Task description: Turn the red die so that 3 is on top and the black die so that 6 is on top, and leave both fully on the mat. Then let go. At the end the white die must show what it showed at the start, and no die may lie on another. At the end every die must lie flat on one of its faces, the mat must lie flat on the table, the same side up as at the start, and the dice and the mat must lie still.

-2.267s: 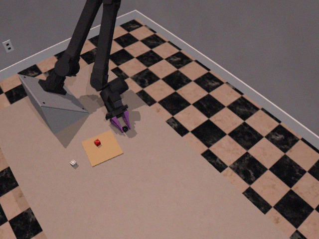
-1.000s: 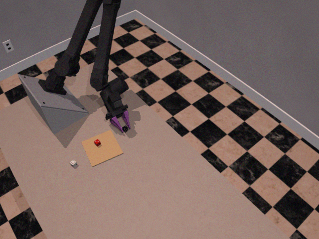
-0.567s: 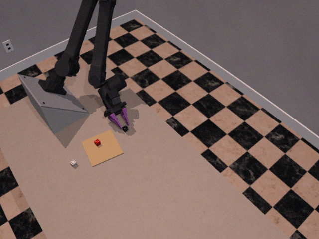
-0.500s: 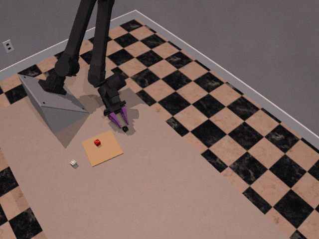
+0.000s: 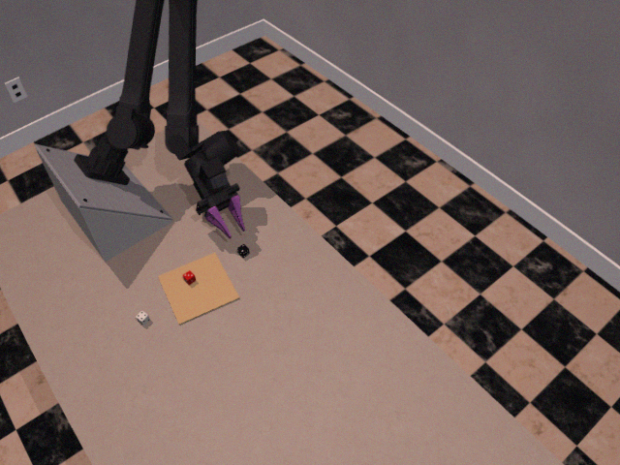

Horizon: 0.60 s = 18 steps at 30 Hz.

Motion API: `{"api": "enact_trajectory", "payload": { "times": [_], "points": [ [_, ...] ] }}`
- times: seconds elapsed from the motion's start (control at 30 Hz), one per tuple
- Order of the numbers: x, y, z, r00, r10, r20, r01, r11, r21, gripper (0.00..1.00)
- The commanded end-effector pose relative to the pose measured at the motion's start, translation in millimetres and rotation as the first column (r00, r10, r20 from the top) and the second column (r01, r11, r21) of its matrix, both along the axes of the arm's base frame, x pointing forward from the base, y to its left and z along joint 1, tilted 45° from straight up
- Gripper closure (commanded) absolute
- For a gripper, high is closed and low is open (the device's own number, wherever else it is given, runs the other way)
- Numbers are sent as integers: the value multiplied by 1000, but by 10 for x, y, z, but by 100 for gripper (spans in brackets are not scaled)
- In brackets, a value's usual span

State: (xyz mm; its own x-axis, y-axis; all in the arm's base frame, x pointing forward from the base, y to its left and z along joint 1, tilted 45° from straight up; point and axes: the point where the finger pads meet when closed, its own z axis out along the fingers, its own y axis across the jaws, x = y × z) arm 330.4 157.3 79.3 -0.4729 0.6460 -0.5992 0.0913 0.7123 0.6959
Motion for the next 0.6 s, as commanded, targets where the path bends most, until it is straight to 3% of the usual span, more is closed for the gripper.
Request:
{"api": "enact_trajectory", "payload": {
  "times": [0.0, 0.23, 0.43, 0.57],
  "points": [
    [10, -21, -12, 1000, -14, -13, 14, 1000, 6, 65],
    [19, -170, 127, 1000, -15, 1, 15, 1000, -7, 65],
    [115, -309, 464, 1000, -15, 28, 15, 1000, 5, 65],
    [117, -364, 534, 999, -15, 30, 14, 1000, 5, 65]
  ]
}}
